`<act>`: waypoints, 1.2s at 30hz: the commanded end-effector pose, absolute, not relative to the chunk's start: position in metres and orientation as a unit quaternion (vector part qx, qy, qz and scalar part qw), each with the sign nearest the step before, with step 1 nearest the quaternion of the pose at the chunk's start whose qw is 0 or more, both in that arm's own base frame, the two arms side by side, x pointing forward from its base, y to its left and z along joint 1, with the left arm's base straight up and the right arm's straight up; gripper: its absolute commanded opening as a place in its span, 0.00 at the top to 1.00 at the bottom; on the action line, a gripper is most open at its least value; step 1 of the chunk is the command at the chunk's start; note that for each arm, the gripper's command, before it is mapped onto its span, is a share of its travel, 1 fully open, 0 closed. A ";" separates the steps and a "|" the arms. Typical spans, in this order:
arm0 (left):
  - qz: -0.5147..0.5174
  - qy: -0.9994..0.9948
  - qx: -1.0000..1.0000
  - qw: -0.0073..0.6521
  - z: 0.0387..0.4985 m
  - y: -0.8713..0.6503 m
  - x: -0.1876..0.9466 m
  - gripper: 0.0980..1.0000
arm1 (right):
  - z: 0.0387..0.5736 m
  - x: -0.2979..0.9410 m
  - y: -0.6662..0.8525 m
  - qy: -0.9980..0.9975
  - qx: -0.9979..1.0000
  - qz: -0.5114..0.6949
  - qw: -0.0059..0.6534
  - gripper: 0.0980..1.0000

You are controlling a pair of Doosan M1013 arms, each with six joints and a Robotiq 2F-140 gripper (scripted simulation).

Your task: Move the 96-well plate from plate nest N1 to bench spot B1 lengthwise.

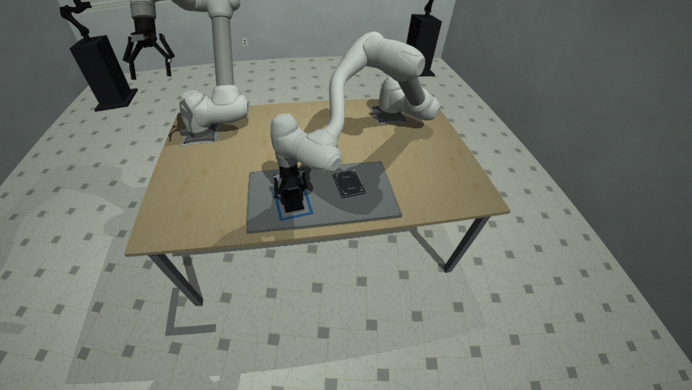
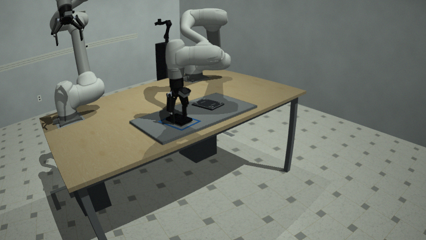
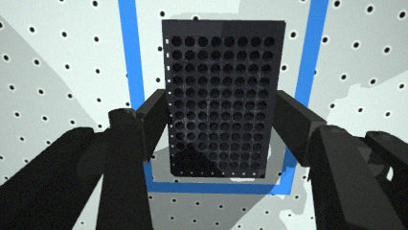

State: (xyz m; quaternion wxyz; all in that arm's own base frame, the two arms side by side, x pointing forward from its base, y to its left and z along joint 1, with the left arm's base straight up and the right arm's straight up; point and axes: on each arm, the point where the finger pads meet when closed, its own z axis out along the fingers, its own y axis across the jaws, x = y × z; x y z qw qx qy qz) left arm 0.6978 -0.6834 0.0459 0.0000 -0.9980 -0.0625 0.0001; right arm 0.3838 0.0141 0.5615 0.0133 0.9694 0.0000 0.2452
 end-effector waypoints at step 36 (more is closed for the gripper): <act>-0.001 -0.062 -0.998 0.000 0.042 -0.684 0.698 0.00 | 0.562 0.384 0.014 0.000 0.969 0.246 0.013 0.00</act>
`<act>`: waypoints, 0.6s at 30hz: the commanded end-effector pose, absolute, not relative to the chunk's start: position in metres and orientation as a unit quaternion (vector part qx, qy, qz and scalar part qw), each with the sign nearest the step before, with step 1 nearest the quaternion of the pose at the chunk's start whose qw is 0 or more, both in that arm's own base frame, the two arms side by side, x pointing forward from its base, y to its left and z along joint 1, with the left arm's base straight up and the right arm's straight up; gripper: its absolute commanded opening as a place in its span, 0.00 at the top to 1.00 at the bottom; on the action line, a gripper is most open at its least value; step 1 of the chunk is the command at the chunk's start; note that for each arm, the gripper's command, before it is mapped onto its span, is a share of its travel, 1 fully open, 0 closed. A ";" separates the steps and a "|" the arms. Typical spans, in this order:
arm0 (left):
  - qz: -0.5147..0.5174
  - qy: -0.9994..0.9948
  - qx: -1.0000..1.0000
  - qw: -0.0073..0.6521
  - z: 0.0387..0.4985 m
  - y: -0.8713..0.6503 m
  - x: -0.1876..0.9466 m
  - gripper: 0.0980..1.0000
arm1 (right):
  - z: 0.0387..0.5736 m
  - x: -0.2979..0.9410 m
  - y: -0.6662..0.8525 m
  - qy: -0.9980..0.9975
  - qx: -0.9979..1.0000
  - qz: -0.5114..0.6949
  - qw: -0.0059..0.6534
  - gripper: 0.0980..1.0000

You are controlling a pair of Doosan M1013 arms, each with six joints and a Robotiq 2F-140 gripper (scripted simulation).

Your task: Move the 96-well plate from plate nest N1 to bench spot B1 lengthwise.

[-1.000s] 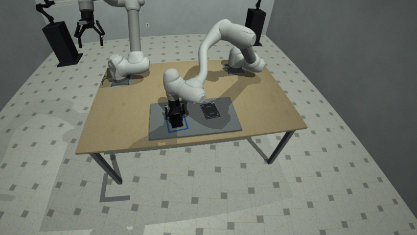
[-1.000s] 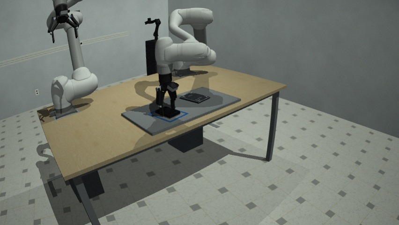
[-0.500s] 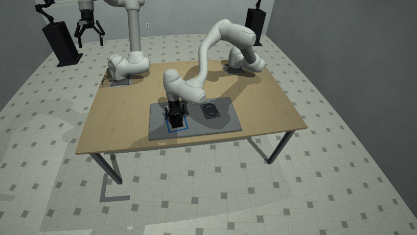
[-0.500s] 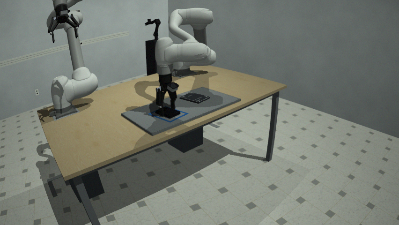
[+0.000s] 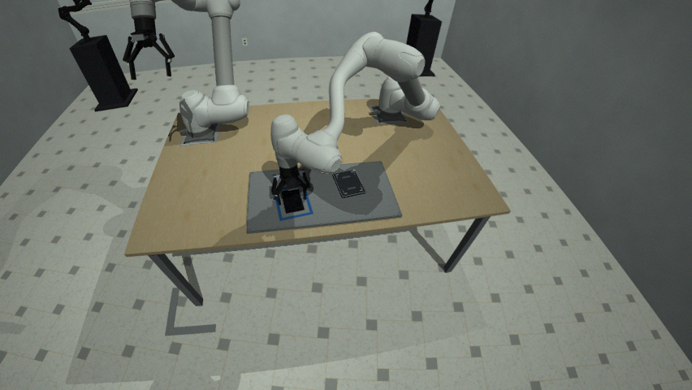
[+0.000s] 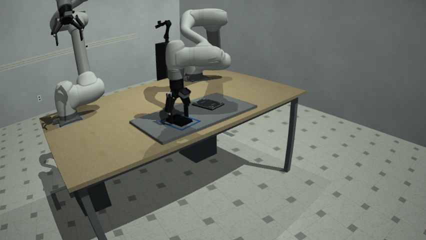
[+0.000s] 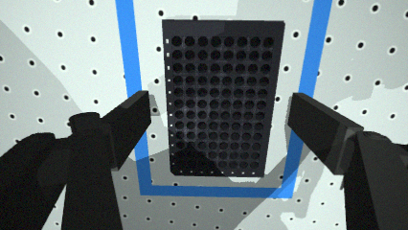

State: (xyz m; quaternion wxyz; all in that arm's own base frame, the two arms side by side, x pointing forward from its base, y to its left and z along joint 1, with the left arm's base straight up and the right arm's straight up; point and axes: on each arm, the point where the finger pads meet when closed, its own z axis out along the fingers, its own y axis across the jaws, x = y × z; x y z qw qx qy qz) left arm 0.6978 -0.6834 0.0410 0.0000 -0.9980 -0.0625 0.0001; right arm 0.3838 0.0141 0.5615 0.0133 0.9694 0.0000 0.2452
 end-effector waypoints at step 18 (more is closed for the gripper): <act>-0.001 -0.062 -0.998 0.000 0.045 -0.684 0.698 0.00 | 0.562 0.384 0.014 0.000 0.969 0.246 0.013 0.00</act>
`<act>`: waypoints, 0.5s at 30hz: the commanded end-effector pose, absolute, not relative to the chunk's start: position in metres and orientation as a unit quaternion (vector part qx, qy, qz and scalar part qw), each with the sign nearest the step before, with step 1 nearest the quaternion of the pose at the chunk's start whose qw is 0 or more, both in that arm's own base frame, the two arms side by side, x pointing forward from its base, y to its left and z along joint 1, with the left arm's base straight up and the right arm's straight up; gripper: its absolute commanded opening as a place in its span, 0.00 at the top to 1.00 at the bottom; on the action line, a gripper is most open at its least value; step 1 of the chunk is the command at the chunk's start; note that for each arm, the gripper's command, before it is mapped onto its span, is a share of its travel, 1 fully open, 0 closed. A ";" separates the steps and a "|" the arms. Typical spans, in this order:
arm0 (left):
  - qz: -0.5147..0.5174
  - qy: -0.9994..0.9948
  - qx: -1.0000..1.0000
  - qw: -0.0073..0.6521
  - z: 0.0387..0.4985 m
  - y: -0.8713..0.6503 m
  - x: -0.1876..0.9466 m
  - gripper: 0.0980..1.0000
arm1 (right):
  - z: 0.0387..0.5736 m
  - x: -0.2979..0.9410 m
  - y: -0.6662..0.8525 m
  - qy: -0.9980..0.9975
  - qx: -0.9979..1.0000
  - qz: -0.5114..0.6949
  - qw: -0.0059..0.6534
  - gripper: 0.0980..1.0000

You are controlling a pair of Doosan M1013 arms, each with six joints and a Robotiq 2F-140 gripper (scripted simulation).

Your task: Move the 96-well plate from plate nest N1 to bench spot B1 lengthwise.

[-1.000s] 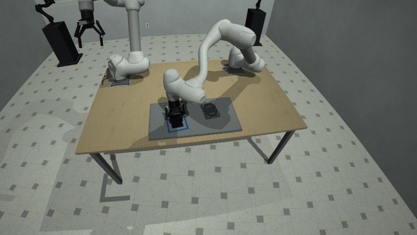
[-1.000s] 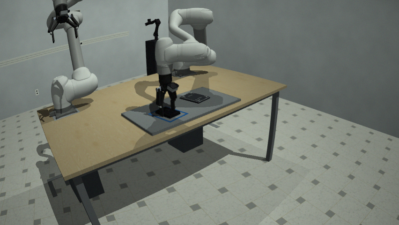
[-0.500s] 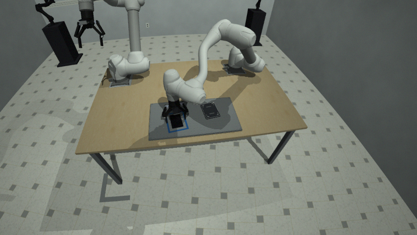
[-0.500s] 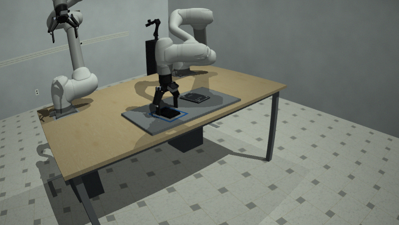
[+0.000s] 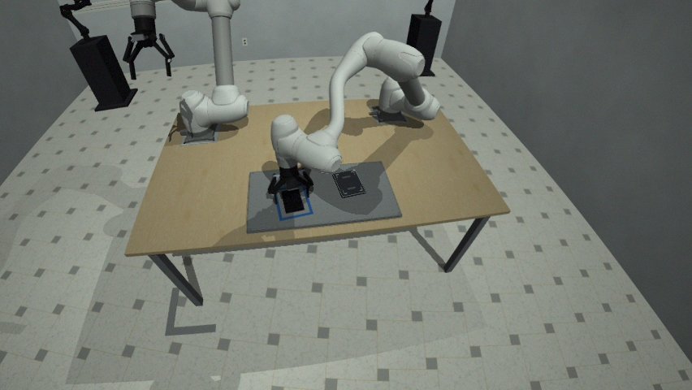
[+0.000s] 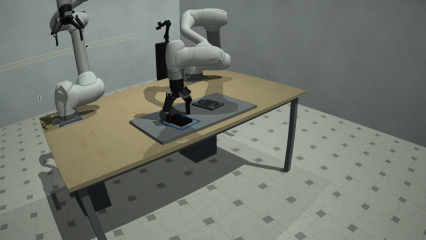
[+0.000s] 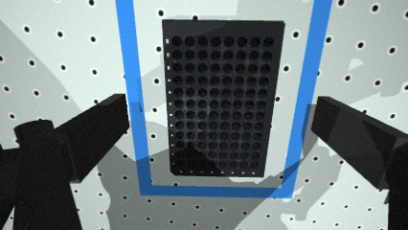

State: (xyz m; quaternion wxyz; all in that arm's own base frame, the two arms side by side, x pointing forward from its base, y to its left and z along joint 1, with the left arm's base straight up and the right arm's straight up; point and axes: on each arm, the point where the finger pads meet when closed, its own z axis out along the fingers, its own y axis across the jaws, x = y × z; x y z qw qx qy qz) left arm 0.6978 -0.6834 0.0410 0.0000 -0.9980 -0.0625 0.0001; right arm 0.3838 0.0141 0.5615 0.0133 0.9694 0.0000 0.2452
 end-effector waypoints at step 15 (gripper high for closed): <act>-0.001 -0.062 -0.998 0.000 0.080 -0.684 0.698 0.00 | 0.562 0.384 0.014 0.000 0.969 0.246 0.013 0.00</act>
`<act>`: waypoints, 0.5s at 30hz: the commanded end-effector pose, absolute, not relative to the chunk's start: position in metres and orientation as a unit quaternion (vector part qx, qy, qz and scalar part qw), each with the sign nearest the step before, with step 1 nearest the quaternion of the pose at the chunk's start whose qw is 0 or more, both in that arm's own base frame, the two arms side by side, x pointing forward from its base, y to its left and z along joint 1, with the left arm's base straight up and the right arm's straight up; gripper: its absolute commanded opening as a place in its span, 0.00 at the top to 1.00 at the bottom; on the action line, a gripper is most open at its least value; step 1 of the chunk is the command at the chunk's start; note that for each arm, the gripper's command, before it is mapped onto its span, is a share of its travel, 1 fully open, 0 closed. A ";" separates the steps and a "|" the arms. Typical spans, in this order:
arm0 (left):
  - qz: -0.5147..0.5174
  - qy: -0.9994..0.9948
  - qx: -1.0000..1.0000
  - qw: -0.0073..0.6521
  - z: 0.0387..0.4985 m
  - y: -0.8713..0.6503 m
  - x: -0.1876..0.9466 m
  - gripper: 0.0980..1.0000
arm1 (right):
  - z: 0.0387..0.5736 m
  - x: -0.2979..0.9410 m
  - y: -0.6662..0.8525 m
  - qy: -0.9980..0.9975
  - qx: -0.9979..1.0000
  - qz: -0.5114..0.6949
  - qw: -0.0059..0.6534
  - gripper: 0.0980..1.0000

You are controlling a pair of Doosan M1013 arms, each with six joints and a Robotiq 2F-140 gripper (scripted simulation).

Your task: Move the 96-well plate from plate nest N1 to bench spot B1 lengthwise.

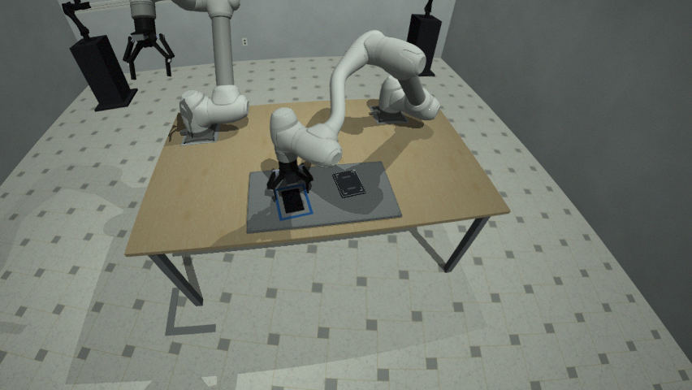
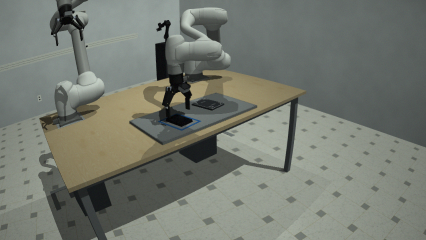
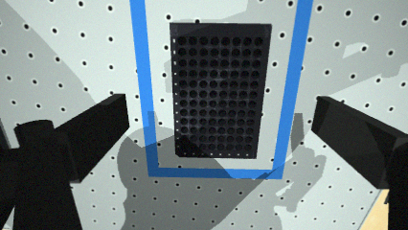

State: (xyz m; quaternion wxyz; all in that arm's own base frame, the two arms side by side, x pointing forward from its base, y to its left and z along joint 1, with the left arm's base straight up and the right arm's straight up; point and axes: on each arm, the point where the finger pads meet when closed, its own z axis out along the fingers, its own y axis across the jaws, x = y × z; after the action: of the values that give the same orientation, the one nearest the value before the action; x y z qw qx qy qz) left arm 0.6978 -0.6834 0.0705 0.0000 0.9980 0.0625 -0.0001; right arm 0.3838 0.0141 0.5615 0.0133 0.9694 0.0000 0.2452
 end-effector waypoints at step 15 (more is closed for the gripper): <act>0.001 0.062 0.998 0.000 0.114 -0.684 0.698 0.00 | 0.562 0.384 0.014 0.000 0.969 0.246 0.013 0.00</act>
State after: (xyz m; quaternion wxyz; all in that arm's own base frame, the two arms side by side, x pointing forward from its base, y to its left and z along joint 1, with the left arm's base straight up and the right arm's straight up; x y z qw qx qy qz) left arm 0.6978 -0.6834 0.1058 0.0000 0.9980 0.0625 -0.0002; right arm 0.3838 0.0141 0.5615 0.0133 0.9694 0.0000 0.2452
